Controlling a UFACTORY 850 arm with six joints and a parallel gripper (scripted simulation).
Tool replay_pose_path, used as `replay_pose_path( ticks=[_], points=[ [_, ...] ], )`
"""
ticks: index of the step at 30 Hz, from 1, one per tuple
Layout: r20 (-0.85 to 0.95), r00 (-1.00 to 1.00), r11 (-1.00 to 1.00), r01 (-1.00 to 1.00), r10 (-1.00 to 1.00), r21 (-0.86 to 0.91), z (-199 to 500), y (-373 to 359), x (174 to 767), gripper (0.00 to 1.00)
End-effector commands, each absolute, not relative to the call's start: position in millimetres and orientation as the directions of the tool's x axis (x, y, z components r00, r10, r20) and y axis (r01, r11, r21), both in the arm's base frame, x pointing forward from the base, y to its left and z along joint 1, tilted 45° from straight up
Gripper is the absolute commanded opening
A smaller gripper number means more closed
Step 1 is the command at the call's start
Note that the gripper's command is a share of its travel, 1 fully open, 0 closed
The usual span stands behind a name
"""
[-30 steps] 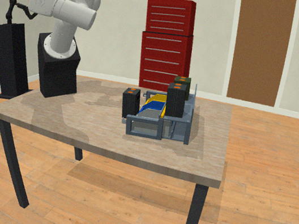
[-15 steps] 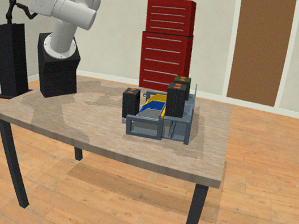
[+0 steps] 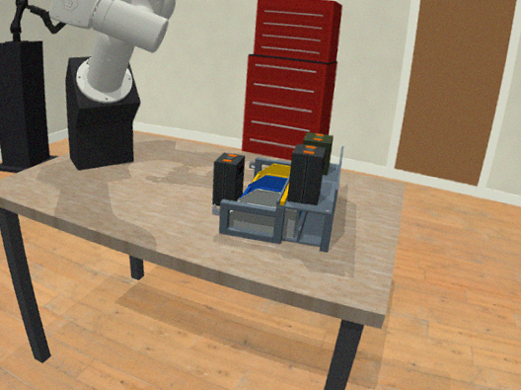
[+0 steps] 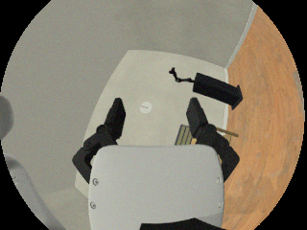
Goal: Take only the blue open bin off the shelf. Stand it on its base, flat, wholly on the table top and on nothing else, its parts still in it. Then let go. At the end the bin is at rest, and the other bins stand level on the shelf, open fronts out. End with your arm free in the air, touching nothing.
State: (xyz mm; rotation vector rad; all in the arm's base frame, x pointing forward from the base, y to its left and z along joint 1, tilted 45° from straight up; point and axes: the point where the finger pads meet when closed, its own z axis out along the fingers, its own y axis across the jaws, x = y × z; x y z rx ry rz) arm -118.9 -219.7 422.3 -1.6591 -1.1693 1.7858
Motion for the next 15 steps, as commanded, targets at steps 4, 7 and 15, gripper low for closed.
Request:
replay_pose_path(
  ticks=[4, 7, 15],
  points=[
    [-0.589, -0.192, -0.547, 0.231, 0.785, -0.805, 465, -197, -107, 1.00],
    [-0.589, -0.190, -0.548, 0.229, 0.785, -0.805, 448, -206, -112, 1.00],
    [-0.589, -0.192, -0.547, 0.231, 0.785, -0.805, 465, -197, -107, 1.00]
  ],
)
